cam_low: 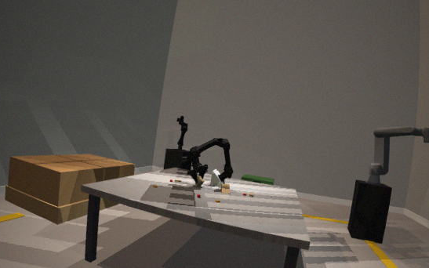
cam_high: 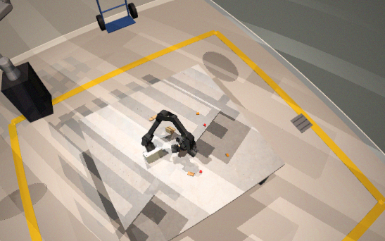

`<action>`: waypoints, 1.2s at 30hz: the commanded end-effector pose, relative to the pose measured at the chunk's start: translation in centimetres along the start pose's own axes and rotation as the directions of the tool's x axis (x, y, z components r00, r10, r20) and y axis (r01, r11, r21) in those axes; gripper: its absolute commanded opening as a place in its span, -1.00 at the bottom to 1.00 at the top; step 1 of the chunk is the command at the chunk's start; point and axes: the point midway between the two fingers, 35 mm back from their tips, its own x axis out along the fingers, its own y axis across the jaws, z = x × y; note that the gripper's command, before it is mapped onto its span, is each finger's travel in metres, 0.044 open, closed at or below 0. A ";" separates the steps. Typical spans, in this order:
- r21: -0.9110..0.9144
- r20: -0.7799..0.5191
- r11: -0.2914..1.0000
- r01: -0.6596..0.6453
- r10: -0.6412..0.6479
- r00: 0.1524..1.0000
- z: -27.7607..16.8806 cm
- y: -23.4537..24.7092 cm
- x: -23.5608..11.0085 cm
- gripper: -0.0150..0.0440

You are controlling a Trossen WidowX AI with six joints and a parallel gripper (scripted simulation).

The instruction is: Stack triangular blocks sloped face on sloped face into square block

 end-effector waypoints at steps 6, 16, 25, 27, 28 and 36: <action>-0.008 0.228 1.000 0.013 -0.011 0.974 -1.5 -0.2 -0.6 -0.49; 0.009 0.261 1.000 -0.001 -0.001 0.965 -1.9 0.0 -0.5 -0.05; 0.009 0.261 1.000 -0.001 -0.001 0.965 -1.9 0.0 -0.5 0.75; 0.009 0.261 1.000 -0.001 -0.001 0.965 -1.9 0.0 -0.5 0.93; 0.009 0.261 1.000 -0.001 -0.001 0.965 -1.9 0.0 -0.5 1.00; 0.009 0.261 1.000 -0.001 -0.001 0.965 -1.9 0.0 -0.5 1.00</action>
